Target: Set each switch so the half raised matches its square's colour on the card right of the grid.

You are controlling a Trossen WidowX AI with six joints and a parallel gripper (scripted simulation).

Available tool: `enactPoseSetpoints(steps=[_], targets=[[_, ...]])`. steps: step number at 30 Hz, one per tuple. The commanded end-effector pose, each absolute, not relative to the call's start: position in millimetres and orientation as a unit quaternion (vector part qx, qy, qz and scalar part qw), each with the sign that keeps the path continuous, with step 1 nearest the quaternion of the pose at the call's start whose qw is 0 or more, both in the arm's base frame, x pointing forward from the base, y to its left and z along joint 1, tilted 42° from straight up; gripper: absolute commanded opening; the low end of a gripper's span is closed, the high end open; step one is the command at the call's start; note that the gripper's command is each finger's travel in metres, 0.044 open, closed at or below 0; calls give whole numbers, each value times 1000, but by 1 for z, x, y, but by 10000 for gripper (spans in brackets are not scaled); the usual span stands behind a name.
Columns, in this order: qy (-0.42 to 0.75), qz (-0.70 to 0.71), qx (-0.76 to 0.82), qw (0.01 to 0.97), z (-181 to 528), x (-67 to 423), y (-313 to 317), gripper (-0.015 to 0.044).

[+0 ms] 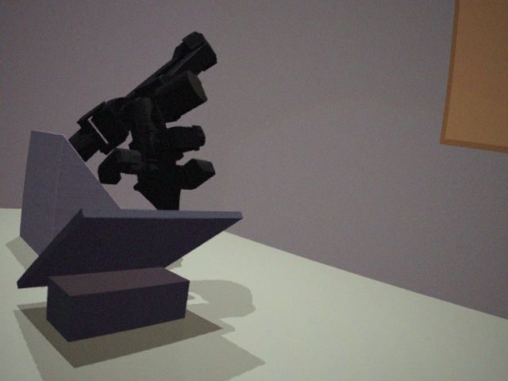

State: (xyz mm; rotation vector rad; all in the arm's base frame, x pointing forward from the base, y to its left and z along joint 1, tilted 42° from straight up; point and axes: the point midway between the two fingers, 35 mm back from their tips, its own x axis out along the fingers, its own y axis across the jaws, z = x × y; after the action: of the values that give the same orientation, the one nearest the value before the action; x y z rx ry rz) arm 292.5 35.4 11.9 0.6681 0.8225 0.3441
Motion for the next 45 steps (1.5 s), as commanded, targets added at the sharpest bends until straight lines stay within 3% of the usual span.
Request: enactPoseSetpoints(steps=[1,45], targets=[[389,162,317,850,10,297,37,0],[388,162,317,850,6,302,41,0]])
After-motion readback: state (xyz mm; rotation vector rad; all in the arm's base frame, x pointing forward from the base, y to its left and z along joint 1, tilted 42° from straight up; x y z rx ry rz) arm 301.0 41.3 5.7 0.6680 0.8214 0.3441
